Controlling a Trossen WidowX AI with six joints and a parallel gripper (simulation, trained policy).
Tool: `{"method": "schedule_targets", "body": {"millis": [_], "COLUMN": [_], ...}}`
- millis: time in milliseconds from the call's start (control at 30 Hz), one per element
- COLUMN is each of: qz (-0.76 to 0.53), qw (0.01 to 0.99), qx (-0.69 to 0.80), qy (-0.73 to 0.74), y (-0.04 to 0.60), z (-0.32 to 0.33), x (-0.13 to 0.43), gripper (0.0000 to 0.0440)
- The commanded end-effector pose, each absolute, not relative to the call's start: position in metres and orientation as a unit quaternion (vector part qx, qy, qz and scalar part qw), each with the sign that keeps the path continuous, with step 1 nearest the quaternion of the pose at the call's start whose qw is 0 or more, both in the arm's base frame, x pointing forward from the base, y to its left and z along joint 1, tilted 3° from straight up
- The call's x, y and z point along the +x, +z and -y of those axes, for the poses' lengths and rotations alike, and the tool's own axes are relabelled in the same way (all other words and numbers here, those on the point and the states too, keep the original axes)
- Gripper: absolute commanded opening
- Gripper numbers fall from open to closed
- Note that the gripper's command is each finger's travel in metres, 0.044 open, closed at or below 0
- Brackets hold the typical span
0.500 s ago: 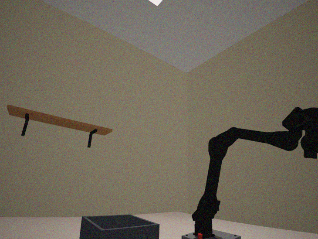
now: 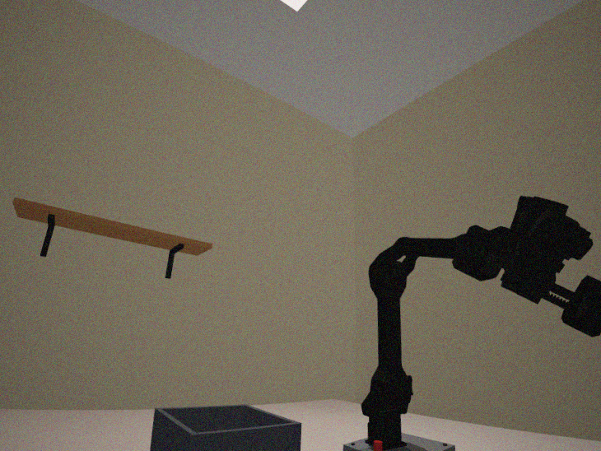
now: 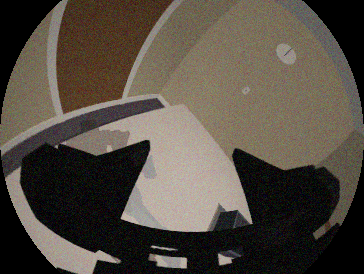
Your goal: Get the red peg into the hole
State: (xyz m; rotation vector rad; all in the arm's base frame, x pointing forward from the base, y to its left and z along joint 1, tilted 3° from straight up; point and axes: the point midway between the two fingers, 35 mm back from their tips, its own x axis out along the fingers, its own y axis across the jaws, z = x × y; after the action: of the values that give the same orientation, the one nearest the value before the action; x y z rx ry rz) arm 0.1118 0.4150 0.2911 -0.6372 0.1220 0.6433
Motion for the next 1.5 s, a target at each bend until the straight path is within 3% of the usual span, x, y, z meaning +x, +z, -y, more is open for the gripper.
{"method": "schedule_targets", "body": {"millis": [0, 600, 1467], "qz": [-0.119, -0.388, -0.623], "qw": [0.897, 0.889, 0.771], "qx": [-0.285, -0.132, 0.101], "qy": [0.315, 0.205, -0.091], "y": [0.273, 0.208, 0.132], "z": [-0.395, -0.285, -0.173], "x": [0.129, 0.176, 0.154], "gripper": [0.0440, 0.0440, 0.0440]}}
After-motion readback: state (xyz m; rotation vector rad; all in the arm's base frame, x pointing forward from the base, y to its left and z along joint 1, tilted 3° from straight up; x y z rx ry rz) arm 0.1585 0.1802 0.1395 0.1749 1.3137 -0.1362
